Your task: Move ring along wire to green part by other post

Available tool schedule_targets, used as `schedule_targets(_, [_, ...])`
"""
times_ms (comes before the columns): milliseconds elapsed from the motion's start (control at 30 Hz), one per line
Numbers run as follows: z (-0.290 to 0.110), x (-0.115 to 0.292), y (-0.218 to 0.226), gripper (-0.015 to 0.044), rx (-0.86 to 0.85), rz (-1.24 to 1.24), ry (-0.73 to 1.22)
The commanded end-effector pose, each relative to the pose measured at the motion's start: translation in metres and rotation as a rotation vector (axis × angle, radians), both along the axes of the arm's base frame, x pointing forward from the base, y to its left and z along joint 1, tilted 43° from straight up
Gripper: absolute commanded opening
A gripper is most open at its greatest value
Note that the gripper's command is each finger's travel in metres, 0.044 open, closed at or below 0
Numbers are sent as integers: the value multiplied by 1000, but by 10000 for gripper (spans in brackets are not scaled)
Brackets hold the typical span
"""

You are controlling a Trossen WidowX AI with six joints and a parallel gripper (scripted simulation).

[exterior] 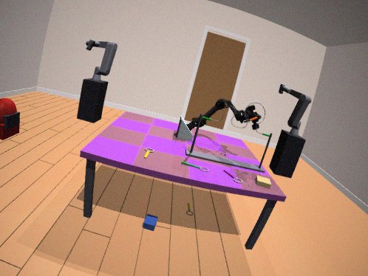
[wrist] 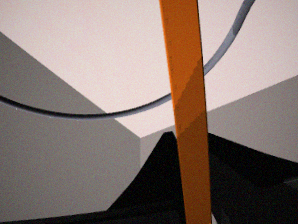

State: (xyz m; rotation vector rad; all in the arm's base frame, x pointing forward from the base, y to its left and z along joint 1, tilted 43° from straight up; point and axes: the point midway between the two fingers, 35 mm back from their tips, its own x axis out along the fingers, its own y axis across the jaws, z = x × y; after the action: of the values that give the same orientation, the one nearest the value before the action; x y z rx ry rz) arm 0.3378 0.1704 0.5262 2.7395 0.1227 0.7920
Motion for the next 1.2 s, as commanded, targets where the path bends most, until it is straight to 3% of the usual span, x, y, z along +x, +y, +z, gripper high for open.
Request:
schedule_targets(0, [-8,-1,15,-150,-101,2,-12])
schedule_targets(1167, [-105,-10,90,-150,-960,2,-119])
